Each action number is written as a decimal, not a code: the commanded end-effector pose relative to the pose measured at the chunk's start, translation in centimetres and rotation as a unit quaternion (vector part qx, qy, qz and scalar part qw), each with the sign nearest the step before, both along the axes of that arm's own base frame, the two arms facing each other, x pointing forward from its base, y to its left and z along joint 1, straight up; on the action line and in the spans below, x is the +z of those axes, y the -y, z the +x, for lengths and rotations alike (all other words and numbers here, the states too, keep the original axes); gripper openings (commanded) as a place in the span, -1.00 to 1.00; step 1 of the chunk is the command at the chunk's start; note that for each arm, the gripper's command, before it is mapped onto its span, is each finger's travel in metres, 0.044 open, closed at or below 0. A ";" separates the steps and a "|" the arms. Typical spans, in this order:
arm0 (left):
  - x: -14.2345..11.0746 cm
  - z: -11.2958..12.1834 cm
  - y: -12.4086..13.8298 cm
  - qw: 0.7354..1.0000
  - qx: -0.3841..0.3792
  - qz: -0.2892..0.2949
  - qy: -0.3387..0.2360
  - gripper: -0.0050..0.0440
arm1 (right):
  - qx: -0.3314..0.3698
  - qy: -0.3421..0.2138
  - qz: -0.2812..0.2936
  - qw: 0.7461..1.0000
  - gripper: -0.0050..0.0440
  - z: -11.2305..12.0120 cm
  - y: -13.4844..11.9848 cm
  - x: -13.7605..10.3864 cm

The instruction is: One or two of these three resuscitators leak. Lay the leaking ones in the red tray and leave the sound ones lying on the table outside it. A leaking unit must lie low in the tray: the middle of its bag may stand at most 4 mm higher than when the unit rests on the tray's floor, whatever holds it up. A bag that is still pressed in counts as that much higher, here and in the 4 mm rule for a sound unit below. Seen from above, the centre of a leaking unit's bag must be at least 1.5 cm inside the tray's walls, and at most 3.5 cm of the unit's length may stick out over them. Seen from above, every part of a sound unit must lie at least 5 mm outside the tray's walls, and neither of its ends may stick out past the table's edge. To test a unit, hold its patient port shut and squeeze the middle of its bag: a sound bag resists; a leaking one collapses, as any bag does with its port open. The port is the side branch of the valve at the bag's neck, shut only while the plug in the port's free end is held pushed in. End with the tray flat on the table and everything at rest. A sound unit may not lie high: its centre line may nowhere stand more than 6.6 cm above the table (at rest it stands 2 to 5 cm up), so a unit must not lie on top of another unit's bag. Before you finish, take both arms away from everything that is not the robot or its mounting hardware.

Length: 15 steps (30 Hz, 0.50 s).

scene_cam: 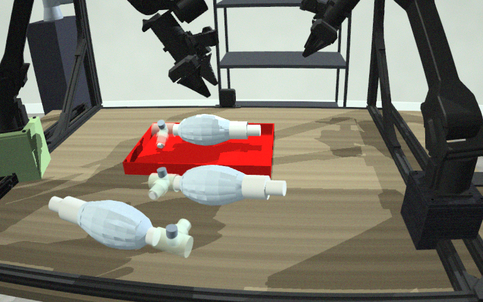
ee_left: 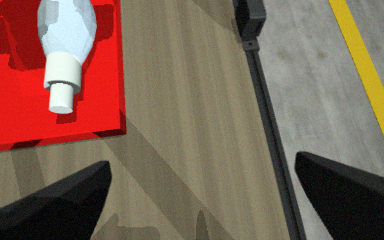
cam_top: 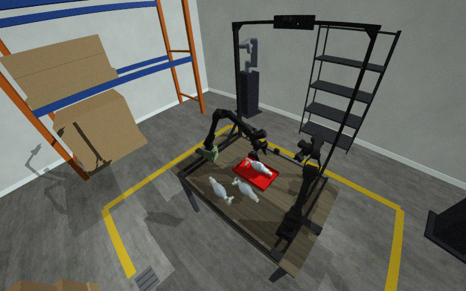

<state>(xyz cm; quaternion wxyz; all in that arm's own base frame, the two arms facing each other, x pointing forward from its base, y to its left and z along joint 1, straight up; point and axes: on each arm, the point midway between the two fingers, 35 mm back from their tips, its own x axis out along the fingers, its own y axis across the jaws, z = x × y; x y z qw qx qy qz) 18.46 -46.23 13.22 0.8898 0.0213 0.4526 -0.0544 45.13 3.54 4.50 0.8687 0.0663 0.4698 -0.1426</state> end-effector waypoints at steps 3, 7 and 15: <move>0.0 0.0 0.0 1.000 0.001 -0.001 0.000 1.00 | -0.002 -0.003 -0.001 1.000 1.00 -0.1 0.1 0.0; 0.0 0.0 0.0 1.000 0.001 -0.001 0.000 1.00 | -0.004 -0.011 0.006 1.000 1.00 -3.0 -4.8 1.1; 0.0 0.0 0.0 1.000 0.001 -0.001 0.000 1.00 | -0.006 -0.019 0.007 1.000 1.00 -9.4 -11.5 3.2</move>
